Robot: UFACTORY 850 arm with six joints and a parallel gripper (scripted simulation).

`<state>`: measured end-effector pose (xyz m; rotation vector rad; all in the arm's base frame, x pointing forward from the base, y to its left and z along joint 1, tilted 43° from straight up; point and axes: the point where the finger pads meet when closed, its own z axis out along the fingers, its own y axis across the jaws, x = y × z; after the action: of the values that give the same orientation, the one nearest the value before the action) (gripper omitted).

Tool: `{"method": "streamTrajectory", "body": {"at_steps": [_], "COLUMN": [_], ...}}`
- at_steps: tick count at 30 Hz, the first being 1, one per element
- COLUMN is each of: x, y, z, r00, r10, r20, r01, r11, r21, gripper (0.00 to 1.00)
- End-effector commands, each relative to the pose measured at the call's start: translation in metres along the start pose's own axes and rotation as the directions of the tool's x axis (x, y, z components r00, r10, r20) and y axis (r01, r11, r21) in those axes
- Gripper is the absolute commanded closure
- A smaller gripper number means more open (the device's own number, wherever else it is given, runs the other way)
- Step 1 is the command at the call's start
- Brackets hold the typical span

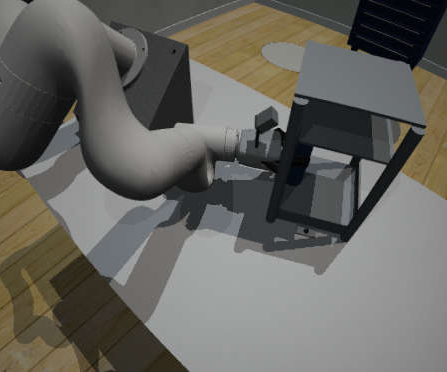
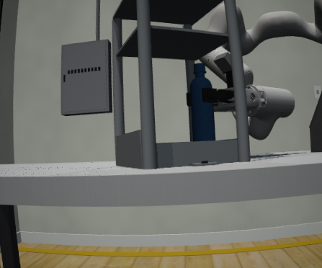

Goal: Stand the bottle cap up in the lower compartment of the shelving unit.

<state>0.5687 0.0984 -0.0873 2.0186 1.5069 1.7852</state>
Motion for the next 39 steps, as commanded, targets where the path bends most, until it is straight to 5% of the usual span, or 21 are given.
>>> {"method": "streamTrajectory", "body": {"at_steps": [1,9,10,12,13,17,18,20,21,23,24,39], "x": [-0.0012,-0.0012,-0.0012,-0.0012,-0.0012,-0.0012,-0.0012,-0.0012,-0.0012,-0.0012,-0.0012,-0.0012], "y": [0.0002,0.0002,0.0002,0.0002,0.0002,0.0002,0.0002,0.0002,0.0002,0.0002,0.0002,0.0002], "z": [0.0004,0.0004,0.0004,0.0004,0.0004,0.0004,0.0004,0.0004,0.0004,0.0004,0.0004,0.0002], "r00": [1.000,1.000,1.000,1.000,1.000,1.000,1.000,1.000,1.000,1.000,1.000,1.000], "r10": [-0.001,-0.001,-0.001,-0.001,-0.001,-0.001,-0.001,-0.001,-0.001,-0.001,-0.001,-0.001], "r20": [-0.002,-0.002,-0.002,-0.002,-0.002,-0.002,-0.002,-0.002,-0.002,-0.002,-0.002,-0.002], "r01": [0.001,0.001,0.001,0.001,0.001,0.001,0.001,0.001,0.001,0.001,0.001,0.001], "r11": [1.000,1.000,1.000,1.000,1.000,1.000,1.000,1.000,1.000,1.000,1.000,1.000], "r21": [0.000,0.000,0.000,0.000,0.000,0.000,0.000,0.000,0.000,0.000,0.000,0.000], "gripper": [1.00,1.00,0.85,0.85,0.70,0.70,0.56,0.56,0.41,0.41,0.26,0.26]}}
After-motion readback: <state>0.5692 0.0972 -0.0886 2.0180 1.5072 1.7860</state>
